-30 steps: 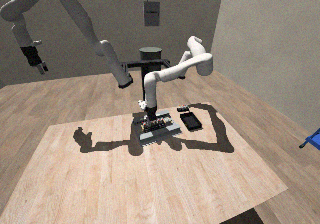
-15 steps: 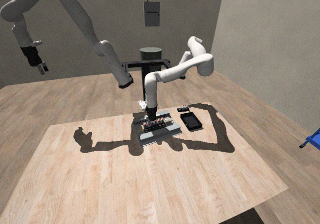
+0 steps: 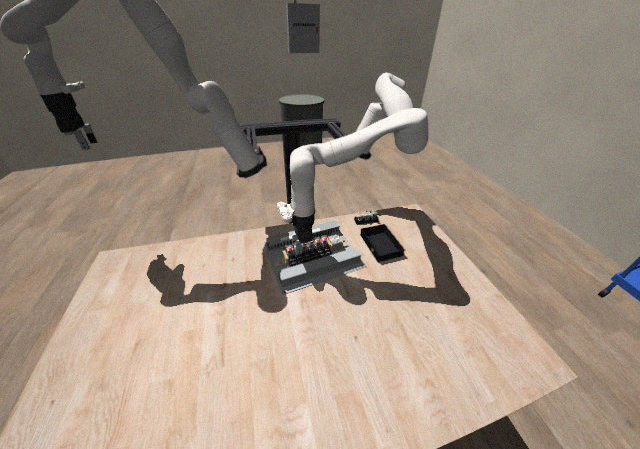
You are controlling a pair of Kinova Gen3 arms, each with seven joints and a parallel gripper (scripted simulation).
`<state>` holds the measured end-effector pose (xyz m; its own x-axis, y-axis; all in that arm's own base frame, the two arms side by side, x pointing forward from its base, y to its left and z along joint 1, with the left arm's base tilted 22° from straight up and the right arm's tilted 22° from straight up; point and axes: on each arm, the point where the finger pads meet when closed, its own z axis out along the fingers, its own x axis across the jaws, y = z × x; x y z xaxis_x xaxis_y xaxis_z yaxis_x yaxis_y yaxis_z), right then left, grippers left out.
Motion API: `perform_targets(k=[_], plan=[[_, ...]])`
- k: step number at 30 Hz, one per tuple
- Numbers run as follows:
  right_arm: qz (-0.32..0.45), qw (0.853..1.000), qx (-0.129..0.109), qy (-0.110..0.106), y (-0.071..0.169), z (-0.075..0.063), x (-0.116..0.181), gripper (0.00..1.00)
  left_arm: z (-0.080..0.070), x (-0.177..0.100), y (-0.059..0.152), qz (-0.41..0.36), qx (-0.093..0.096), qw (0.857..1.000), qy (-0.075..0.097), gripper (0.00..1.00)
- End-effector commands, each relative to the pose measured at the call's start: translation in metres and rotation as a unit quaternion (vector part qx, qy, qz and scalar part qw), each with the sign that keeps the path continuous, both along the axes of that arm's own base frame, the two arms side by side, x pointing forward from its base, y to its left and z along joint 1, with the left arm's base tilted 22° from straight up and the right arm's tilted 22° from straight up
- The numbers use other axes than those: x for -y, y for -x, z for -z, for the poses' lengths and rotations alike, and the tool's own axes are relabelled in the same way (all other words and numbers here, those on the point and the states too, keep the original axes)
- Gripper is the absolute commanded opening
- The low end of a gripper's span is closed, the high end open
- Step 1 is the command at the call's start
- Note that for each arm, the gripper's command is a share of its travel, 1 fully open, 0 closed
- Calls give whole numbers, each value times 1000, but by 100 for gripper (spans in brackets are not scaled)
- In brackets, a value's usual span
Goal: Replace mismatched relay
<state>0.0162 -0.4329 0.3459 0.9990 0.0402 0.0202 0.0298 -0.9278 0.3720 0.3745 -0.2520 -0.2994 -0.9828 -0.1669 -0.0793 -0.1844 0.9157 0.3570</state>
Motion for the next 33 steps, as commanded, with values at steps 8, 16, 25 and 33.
perform_targets(k=[8, 16, 25, 33], plan=[[0, 1000, 0, 1, 0, -1, 0, 100, -1, 1, 0, 2, 5, 1000, 0, 0], [0, 1000, 0, 1, 0, -1, 0, 100, -1, 1, 0, 3, 8, 1000, -1, 0], [0, 1000, 0, 1, 0, -1, 0, 100, -1, 1, 0, 5, 13, 1000, -2, 0], [0, 1000, 0, 1, 0, -1, 0, 100, -1, 1, 0, 6, 16, 1000, -3, 0]])
